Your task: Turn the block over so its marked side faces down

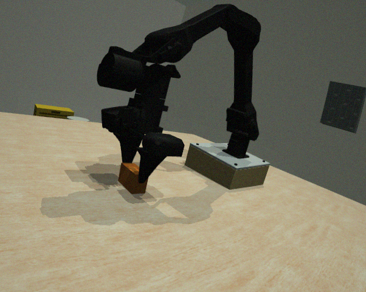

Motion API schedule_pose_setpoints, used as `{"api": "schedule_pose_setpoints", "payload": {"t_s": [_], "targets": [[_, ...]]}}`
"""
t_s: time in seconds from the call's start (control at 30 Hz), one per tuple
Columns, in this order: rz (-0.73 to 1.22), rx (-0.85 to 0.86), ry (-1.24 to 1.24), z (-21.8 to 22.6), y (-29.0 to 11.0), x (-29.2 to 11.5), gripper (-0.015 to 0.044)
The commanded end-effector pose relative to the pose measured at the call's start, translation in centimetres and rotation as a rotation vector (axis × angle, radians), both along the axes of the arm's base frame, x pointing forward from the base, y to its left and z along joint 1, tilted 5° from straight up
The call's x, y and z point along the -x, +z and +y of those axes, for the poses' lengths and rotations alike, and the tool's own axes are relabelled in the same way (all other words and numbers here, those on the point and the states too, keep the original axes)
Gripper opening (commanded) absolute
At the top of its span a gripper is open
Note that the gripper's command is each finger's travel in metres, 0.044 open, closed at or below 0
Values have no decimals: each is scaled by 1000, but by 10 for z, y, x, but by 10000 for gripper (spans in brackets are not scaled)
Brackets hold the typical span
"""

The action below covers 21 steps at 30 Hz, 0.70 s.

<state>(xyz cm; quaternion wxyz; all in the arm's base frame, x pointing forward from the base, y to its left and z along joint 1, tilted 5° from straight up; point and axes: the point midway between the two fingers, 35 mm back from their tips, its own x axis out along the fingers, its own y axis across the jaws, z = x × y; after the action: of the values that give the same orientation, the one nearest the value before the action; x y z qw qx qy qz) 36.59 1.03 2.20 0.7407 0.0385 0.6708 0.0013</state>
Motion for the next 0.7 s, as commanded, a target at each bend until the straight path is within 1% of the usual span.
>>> {"api": "schedule_pose_setpoints", "payload": {"t_s": [0.0,0.37,0.43,0.53,0.57,0.67], "targets": [[-1,-1,-3,0,-1,0,216],[-1,-1,-3,0,-1,0,142],[-1,-1,-3,0,4,0,90],[-1,-1,-3,-1,24,2,11],[-1,-1,-3,-1,28,2,0],[-1,-1,-3,-1,29,3,0]]}}
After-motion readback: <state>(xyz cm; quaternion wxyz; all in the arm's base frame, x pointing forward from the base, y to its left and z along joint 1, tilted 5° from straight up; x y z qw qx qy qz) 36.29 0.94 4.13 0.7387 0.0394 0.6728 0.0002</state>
